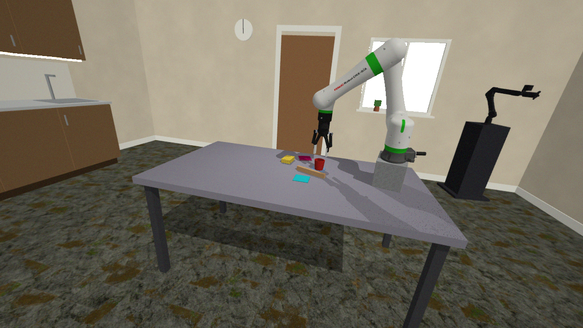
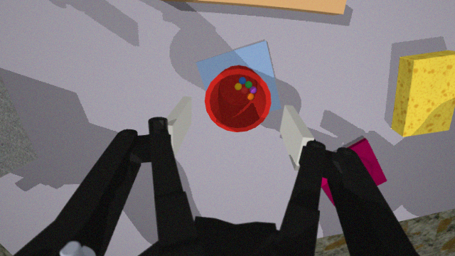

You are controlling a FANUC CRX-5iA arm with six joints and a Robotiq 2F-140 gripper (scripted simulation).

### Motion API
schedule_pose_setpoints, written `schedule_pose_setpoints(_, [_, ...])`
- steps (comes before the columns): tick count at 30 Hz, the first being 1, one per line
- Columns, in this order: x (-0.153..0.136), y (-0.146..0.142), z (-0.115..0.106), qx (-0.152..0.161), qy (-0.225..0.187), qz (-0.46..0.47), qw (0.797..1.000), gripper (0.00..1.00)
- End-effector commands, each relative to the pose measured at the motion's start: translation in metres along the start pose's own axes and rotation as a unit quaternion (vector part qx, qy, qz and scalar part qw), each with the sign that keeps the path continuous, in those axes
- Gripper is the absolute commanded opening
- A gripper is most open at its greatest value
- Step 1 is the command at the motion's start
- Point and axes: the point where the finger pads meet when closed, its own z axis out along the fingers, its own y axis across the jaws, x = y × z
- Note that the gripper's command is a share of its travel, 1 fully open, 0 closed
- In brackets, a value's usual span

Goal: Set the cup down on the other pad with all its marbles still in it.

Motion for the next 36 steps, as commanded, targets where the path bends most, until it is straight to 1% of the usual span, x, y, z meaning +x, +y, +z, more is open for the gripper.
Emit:
schedule_pose_setpoints(1, [0.000, 0.000, 0.000, 0.000, 0.000, 0.000, 1.000, 0.59])
schedule_pose_setpoints(17, [0.000, 0.000, 0.000, 0.000, 0.000, 0.000, 1.000, 0.59])
schedule_pose_setpoints(24, [0.000, 0.000, 0.003, 0.000, 0.000, 0.000, 1.000, 0.59])
schedule_pose_setpoints(30, [0.000, 0.000, 0.015, 0.000, 0.000, 0.000, 1.000, 0.59])
schedule_pose_setpoints(36, [0.000, 0.000, 0.034, 0.000, 0.000, 0.000, 1.000, 0.59])
